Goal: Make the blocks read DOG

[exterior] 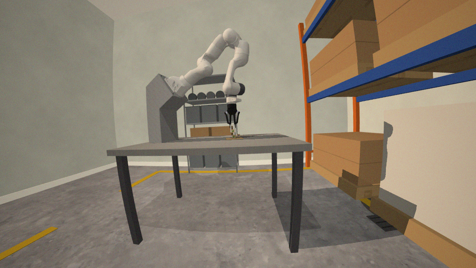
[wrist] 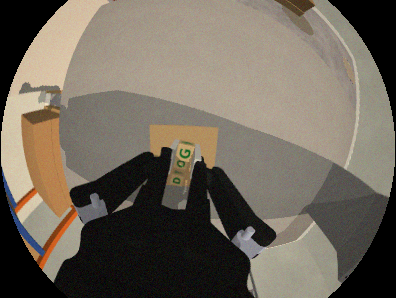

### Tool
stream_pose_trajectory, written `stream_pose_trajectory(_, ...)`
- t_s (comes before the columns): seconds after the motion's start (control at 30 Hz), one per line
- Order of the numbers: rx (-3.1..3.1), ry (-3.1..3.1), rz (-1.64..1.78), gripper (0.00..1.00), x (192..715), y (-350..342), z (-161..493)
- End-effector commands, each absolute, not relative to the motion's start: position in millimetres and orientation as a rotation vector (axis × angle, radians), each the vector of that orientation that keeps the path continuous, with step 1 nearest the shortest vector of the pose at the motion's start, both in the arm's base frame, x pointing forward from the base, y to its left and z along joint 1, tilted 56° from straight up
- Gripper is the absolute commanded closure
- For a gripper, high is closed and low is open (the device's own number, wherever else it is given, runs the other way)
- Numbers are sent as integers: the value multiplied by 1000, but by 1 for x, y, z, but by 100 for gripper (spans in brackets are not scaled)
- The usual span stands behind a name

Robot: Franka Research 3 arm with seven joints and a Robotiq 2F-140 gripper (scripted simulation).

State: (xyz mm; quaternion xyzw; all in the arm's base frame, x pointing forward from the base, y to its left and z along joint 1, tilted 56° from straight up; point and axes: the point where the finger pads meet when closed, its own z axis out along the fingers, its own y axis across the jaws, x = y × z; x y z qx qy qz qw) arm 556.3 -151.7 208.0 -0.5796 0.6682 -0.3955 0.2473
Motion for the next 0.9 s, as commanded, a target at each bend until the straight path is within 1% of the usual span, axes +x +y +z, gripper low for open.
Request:
stream_pose_trajectory(0.0,-1535,1841,-1072,87,563,-156,206)
stream_pose_trajectory(0.87,-1535,1841,-1073,87,592,-165,185)
